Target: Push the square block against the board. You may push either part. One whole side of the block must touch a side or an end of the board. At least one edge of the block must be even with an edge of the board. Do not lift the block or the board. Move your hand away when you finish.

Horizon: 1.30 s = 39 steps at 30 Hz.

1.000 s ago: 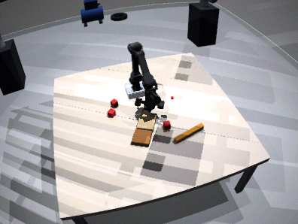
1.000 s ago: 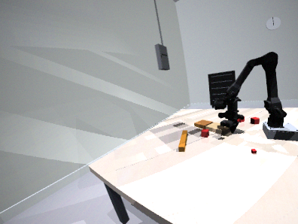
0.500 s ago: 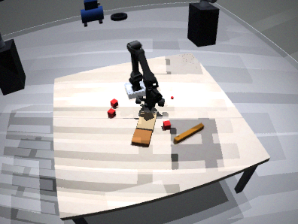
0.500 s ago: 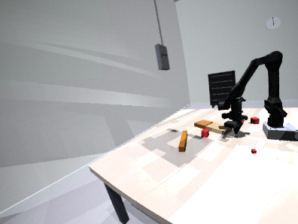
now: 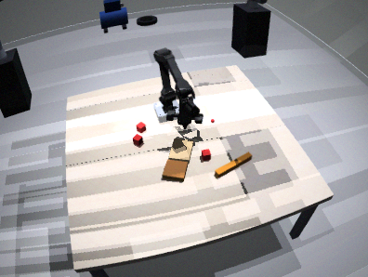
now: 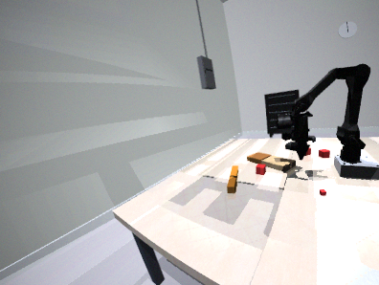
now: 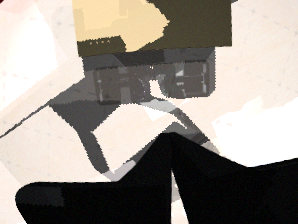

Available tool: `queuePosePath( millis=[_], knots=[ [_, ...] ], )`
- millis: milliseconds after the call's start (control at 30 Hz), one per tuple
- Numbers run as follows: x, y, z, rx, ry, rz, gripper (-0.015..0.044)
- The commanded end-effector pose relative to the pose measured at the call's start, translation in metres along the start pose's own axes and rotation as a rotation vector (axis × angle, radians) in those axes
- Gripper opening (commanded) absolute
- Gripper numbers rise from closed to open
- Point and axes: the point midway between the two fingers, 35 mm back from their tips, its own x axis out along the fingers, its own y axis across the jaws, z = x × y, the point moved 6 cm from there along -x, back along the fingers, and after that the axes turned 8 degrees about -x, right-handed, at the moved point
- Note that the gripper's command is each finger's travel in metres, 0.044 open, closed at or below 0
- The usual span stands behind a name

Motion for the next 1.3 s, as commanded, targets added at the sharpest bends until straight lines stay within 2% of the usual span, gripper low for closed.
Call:
queuePosePath(
  millis=[0,133,233,300,1267],
  knots=[
    [-0.002,-0.008,0.019,0.006,-0.005,0.002,0.0],
    [0.002,-0.009,0.021,0.006,-0.006,0.002,0.0],
    [0.042,-0.007,0.022,0.003,-0.005,0.002,0.0],
    [0.053,-0.008,0.02,0.002,-0.005,0.002,0.0],
    [0.051,-0.011,0.06,0.002,-0.009,0.001,0.0]
  ],
)
